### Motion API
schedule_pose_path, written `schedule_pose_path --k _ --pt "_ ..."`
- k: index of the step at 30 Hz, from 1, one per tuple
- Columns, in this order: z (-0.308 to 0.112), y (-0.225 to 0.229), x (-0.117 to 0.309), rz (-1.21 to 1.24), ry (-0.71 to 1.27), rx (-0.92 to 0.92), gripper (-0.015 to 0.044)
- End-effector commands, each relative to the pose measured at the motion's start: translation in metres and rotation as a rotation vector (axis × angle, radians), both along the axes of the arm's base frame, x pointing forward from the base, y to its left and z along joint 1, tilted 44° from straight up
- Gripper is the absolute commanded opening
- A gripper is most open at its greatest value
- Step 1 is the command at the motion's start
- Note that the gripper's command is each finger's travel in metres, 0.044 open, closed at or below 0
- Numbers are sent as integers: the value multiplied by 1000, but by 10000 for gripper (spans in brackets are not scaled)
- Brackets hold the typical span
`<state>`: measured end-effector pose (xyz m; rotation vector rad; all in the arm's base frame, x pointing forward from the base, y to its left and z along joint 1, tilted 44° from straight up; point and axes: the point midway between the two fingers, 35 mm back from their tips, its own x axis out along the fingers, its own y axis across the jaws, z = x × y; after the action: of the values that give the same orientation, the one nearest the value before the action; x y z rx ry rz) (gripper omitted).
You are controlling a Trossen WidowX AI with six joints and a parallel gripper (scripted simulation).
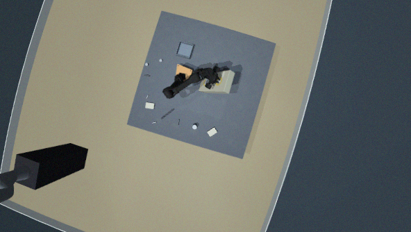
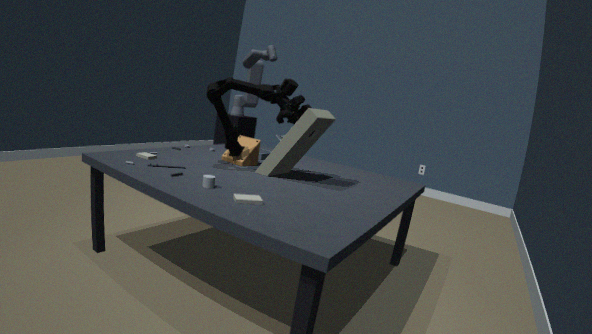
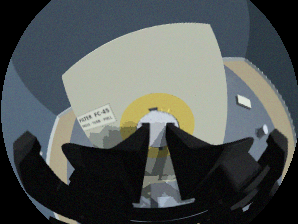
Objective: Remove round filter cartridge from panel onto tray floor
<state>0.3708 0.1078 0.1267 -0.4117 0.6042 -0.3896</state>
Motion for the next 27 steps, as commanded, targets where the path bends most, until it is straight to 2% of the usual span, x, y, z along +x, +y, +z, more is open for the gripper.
schedule_pose_path --k 1,27 --pt "-4 -4 4 -79 -69 132 0" --pt "-5 -5 6 -502 -489 814 0"
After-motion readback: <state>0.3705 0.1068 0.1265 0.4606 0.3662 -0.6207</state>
